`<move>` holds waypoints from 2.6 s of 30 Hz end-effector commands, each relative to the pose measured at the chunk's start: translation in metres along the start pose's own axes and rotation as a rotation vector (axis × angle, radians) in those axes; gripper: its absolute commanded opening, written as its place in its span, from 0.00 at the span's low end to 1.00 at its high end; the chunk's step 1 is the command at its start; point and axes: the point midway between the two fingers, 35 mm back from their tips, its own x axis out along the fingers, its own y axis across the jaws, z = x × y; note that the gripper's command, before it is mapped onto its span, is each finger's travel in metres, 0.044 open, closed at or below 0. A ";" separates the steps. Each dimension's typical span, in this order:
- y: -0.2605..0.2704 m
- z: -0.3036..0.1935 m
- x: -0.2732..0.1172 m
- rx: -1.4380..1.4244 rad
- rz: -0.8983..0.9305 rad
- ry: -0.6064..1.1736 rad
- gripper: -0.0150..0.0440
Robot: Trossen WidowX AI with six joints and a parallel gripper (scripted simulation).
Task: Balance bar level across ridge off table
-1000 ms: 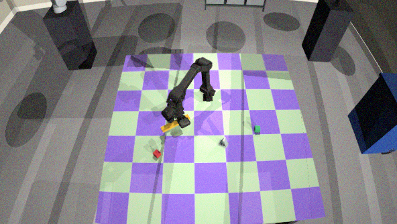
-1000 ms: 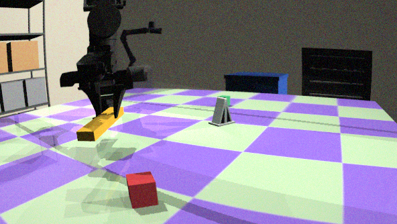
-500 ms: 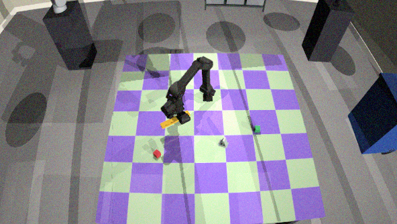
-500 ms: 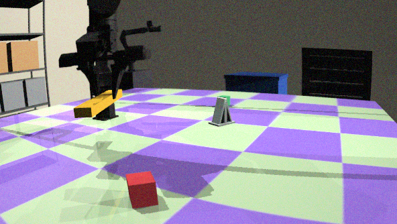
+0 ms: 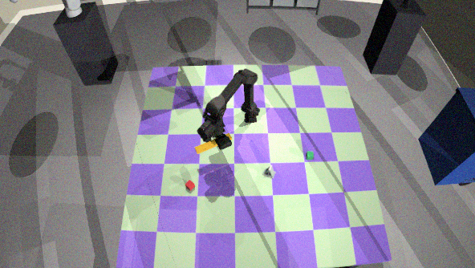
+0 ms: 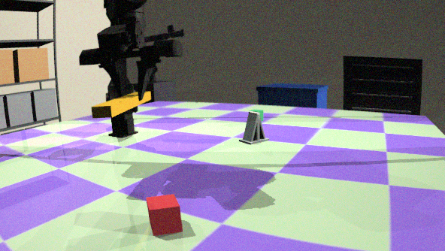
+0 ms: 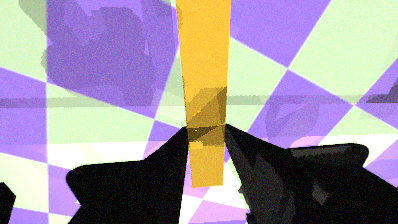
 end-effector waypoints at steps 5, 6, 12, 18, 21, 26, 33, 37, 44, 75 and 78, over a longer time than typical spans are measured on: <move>0.024 -0.006 -0.003 0.078 0.001 -0.005 0.25; 0.028 -0.007 -0.003 0.088 0.001 -0.005 0.25; 0.047 -0.014 -0.004 0.151 0.003 -0.004 0.25; 0.065 -0.022 -0.004 0.213 0.004 -0.003 0.25; 0.075 -0.027 -0.005 0.244 0.005 -0.002 0.25; 0.090 -0.035 -0.005 0.295 0.006 -0.001 0.25; 0.110 -0.048 -0.006 0.367 0.007 0.000 0.25; 0.122 -0.057 -0.006 0.407 0.008 0.001 0.25; 0.142 -0.072 -0.007 0.478 0.009 0.003 0.25; 0.218 -0.158 -0.008 0.786 0.012 0.014 0.25; 0.224 -0.167 -0.008 0.816 0.012 0.015 0.25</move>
